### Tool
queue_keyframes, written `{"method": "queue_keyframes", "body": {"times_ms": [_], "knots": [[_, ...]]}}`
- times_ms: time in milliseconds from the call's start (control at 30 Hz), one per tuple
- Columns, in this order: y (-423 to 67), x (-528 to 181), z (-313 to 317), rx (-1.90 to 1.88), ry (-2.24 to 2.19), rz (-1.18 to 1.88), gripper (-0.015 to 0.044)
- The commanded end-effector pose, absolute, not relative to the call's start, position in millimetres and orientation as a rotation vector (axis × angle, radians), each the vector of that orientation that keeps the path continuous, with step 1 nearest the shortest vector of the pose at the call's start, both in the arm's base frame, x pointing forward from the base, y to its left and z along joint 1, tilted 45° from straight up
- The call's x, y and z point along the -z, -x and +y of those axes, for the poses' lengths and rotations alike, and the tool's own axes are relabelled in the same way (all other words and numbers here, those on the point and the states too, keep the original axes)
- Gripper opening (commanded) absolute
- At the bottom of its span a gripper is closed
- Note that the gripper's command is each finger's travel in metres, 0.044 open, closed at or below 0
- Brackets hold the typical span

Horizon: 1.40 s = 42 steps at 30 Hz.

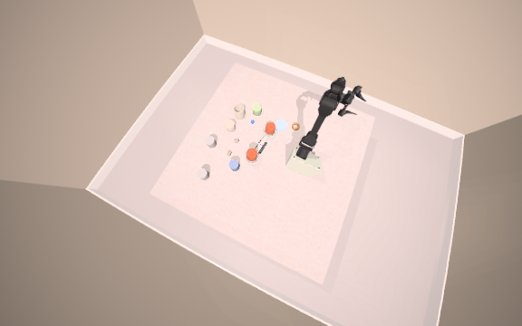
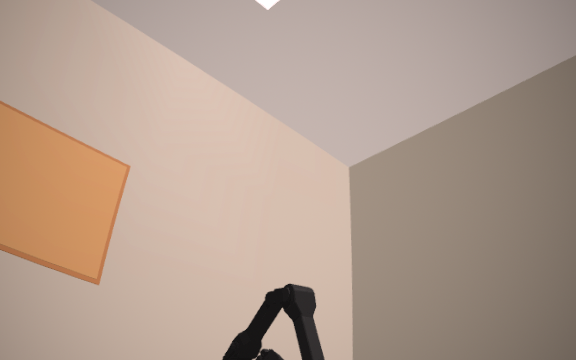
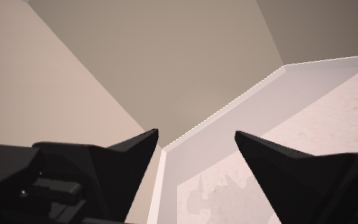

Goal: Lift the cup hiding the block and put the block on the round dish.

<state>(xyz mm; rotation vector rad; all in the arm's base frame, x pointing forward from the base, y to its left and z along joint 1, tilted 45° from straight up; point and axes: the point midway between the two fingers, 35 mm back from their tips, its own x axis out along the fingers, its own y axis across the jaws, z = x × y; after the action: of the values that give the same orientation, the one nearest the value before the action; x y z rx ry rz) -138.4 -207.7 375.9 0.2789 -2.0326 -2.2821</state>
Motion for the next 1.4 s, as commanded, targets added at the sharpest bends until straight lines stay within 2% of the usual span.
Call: {"method": "queue_keyframes", "body": {"times_ms": [0, 33, 733, 1367], "knots": [[137.5, -375.4, -208.5, 2.283, -0.284, -2.026, 0.0426], [134.8, -373.9, -211.0, 2.285, -0.297, -2.007, 0.0440], [16.0, -314.4, -267.8, 2.213, -0.705, -1.296, 0.0440], [-115.4, -252.3, -247.8, 1.974, -0.743, -0.578, 0.0440]]}}
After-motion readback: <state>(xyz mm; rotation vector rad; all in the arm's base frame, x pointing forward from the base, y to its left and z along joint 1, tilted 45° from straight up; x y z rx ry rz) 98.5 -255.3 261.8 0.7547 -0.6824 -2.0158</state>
